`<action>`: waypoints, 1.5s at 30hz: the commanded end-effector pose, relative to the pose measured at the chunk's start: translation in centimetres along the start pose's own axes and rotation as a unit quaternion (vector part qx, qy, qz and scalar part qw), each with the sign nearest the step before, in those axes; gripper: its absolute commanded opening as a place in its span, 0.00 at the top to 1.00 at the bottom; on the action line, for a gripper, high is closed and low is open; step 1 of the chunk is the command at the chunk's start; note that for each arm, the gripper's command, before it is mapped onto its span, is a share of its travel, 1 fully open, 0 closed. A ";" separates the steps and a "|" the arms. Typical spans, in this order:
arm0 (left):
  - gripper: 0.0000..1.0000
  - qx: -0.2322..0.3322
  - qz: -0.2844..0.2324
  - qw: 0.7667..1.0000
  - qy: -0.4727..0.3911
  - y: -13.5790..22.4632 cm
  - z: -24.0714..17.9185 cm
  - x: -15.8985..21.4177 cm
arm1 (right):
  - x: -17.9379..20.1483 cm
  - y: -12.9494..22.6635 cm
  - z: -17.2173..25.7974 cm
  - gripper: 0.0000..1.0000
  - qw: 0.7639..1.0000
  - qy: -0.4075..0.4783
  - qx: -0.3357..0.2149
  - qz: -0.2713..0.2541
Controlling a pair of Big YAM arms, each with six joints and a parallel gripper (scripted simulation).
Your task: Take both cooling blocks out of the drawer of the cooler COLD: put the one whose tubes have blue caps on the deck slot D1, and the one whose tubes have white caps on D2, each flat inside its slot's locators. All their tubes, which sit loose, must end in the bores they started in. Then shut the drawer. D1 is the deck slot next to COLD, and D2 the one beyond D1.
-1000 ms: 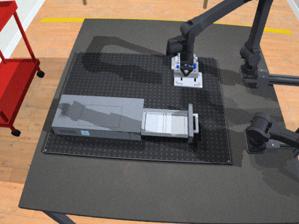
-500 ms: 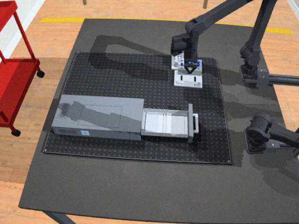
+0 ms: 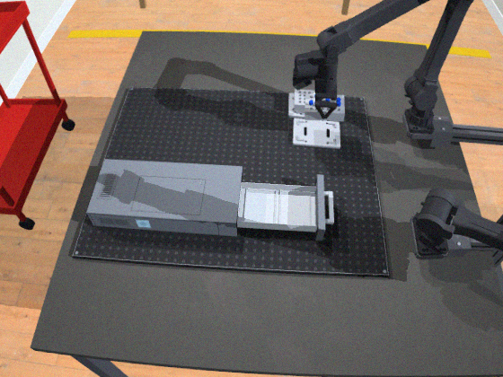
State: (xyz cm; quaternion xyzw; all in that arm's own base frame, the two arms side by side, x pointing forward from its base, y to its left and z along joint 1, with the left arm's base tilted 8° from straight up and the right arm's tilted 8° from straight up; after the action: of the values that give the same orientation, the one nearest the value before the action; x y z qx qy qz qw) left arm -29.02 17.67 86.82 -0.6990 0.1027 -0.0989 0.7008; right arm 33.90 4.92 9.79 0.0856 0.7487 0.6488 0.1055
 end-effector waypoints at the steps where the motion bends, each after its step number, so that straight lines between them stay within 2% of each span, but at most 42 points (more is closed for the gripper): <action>1: 1.00 0.005 0.016 1.000 -0.004 -0.8 -0.8 2.1 | -2.1 4.0 -0.2 1.00 0.997 0.001 -0.039 -0.069; 9: 1.00 0.005 0.016 1.000 -0.004 -0.8 -0.8 2.1 | -2.7 5.8 0.9 1.00 0.997 0.008 -0.037 -0.066; 45: 1.00 0.005 0.016 1.000 -0.004 -0.8 -0.8 2.1 | -2.7 6.2 0.9 1.00 0.997 0.003 -0.037 -0.066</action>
State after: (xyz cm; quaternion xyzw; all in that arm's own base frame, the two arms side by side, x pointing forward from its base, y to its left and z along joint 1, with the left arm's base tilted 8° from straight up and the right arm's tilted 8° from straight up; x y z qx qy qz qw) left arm -29.02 17.67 86.82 -0.6990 0.1027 -0.0989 0.7008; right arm 32.87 4.36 10.01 0.0825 0.7485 0.6506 0.0978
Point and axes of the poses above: on each arm, the point where the finger pads meet when closed, its own y axis back along the fingers, its own z axis across the jaws, x = y × z, the point moved 1 cm from there along y, back along the fingers, and after that the axes turned 15 degrees about -y, right-handed, at the moved point
